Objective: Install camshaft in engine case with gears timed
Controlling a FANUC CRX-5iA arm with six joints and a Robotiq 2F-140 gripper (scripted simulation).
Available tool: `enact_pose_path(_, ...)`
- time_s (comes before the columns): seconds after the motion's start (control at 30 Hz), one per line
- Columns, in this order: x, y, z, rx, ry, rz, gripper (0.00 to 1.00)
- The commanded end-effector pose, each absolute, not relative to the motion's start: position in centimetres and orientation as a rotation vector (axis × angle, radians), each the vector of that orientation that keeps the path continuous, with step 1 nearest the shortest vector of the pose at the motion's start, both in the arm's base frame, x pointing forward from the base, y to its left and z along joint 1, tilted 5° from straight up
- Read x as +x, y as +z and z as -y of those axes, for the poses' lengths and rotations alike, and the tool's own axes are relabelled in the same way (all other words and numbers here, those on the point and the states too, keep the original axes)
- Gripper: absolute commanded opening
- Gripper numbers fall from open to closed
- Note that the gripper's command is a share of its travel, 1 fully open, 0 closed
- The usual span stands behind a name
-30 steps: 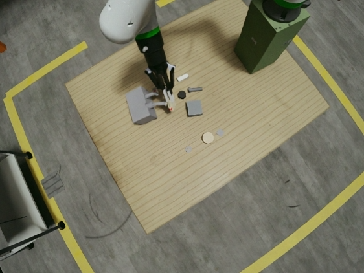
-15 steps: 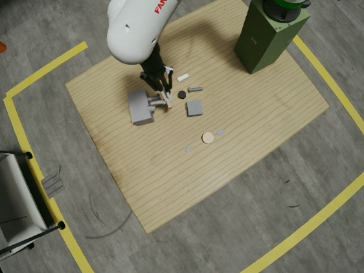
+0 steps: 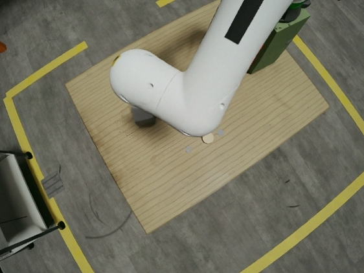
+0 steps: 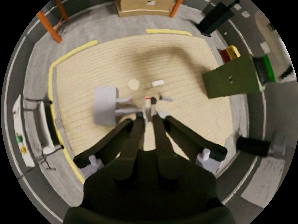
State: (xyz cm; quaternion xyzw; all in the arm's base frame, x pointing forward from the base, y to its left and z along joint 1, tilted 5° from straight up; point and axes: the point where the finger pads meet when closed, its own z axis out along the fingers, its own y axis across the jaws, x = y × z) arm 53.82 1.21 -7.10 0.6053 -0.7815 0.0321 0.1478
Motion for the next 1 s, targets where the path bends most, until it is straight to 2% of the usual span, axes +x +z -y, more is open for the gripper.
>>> enact_pose_path(0.0,53.3,-8.1,-1.3,1.678,0.177,2.040,0.14)
enact_pose_path(0.97,53.8,-13.5,-1.2,1.679,0.171,2.037,0.14)
